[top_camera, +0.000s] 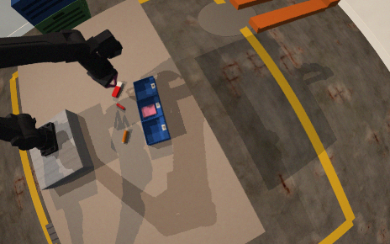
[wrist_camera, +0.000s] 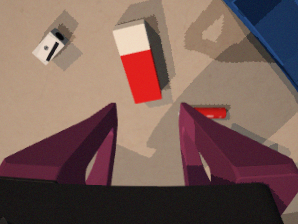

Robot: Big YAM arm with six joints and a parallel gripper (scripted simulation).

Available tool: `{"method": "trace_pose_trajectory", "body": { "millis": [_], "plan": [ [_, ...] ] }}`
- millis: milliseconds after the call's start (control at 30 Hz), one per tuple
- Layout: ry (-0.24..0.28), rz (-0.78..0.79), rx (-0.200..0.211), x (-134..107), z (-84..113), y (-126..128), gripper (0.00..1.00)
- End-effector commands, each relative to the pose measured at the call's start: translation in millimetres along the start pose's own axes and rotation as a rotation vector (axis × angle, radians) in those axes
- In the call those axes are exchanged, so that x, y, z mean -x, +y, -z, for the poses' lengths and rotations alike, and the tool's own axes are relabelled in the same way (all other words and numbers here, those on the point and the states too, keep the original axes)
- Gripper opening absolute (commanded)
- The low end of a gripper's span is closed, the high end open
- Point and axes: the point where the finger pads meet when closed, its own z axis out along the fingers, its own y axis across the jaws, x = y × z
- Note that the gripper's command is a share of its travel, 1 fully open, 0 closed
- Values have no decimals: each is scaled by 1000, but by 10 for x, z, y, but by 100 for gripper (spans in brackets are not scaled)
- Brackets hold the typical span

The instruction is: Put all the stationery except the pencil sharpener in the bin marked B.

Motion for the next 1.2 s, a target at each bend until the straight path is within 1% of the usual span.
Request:
{"method": "trace_pose_trajectory", "body": {
  "millis": [0,33,67,133,167,233,267,300,367,467,767,800,867,900,933,967,1000,1033,1067,1167],
  "plan": [
    [-38,116,-10,75,135,110,37],
    [-38,116,-10,75,135,110,37],
    [-57,205,-14,46,133,27,37],
    [-63,226,-16,42,134,7,37],
    [-92,226,-30,196,234,-56,37],
    [-73,226,-21,195,168,-63,37],
    [-55,227,-12,115,120,-34,37],
    [-52,230,-11,105,115,-14,37],
    [-54,249,-12,126,119,61,37],
    [-53,249,-12,116,110,71,37],
    [-47,249,-10,83,82,92,37],
    [-58,227,-16,126,142,32,37],
    [-58,227,-16,125,141,34,37],
    [-43,247,-8,50,63,107,37],
    [-58,227,-16,124,140,36,37],
    [-44,246,-8,63,75,105,37],
    [-58,227,-16,124,140,38,37],
    [-58,227,-16,124,139,38,37],
    [-47,243,-10,78,81,102,37],
    [-47,243,-10,77,79,104,37]
  ]
}}
